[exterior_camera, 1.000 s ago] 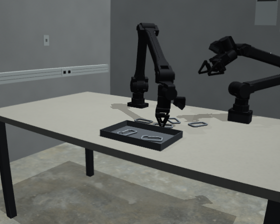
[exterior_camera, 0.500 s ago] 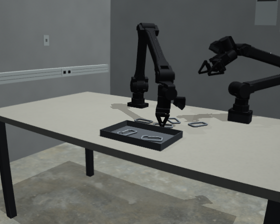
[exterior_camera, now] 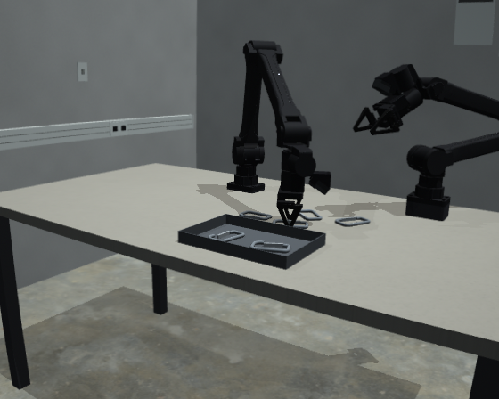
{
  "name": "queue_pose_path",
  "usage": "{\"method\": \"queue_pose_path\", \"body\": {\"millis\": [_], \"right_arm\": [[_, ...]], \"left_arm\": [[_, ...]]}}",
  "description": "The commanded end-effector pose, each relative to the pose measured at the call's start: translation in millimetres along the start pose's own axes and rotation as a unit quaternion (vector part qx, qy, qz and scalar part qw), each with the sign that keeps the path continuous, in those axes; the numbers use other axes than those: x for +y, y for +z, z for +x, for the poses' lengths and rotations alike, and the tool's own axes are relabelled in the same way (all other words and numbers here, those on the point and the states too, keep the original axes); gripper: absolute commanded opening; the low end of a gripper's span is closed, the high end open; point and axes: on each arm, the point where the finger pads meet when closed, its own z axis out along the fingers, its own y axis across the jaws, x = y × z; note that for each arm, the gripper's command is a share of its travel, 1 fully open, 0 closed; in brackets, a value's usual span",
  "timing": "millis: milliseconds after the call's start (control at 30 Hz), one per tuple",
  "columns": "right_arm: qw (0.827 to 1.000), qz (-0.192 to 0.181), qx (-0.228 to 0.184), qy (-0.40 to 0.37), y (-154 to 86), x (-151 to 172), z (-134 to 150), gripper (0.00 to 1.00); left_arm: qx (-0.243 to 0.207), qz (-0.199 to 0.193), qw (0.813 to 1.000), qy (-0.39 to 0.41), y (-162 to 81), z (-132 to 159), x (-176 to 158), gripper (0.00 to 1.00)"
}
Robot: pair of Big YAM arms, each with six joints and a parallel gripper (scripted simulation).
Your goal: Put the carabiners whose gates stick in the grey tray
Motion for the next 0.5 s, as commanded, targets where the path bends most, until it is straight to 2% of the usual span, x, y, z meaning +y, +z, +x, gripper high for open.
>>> {"method": "queue_pose_path", "body": {"millis": [0,67,167,200,333,433,467], "right_arm": [[0.997,0.068,-0.030,0.037,-39.1,-39.2,-7.6,1.00],[0.997,0.068,-0.030,0.037,-39.1,-39.2,-7.6,1.00],[0.989,0.104,-0.037,0.094,-51.6,-48.4,-0.1,1.00],[0.984,0.120,-0.044,0.120,-57.1,-52.6,1.9,1.00],[0.964,0.144,-0.071,0.212,-52.9,-42.2,2.8,1.00],[0.944,0.156,-0.098,0.273,-51.6,-37.5,3.5,1.00],[0.938,0.153,-0.101,0.293,-42.6,-34.5,4.3,1.00]], "left_arm": [[-0.003,-0.001,1.000,-0.007,-1.4,-4.3,0.6,1.00],[-0.003,-0.001,1.000,-0.007,-1.4,-4.3,0.6,1.00],[-0.003,-0.001,1.000,-0.007,-1.4,-4.3,0.6,1.00],[-0.003,-0.001,1.000,-0.007,-1.4,-4.3,0.6,1.00],[-0.003,-0.001,1.000,-0.007,-1.4,-4.3,0.6,1.00],[-0.003,-0.001,1.000,-0.007,-1.4,-4.3,0.6,1.00],[-0.003,-0.001,1.000,-0.007,-1.4,-4.3,0.6,1.00]]}}
